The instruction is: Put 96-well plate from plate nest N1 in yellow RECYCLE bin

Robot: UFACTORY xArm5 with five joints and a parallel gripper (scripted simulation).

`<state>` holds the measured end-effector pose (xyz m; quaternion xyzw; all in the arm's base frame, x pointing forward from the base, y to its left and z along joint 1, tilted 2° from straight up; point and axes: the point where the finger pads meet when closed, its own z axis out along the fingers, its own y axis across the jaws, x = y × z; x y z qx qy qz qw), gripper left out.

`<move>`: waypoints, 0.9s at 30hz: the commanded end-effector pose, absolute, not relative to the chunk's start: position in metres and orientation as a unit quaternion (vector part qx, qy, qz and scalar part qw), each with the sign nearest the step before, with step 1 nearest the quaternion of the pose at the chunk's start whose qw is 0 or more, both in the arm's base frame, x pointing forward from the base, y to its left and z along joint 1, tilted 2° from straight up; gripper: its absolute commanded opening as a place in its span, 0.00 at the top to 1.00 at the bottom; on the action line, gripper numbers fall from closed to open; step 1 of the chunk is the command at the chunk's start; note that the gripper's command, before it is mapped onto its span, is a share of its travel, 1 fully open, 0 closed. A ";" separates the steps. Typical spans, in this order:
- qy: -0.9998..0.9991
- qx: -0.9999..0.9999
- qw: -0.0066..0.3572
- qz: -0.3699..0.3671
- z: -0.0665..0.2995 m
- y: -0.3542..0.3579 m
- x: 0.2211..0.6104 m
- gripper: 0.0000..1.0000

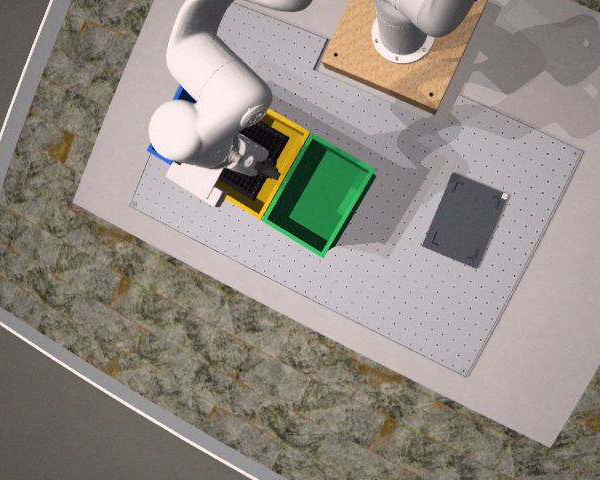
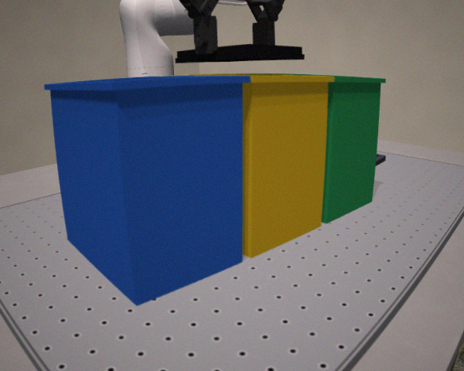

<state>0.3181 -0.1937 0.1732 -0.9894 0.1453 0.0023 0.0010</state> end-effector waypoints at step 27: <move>0.145 -0.989 0.000 0.001 0.170 -0.194 0.319 1.00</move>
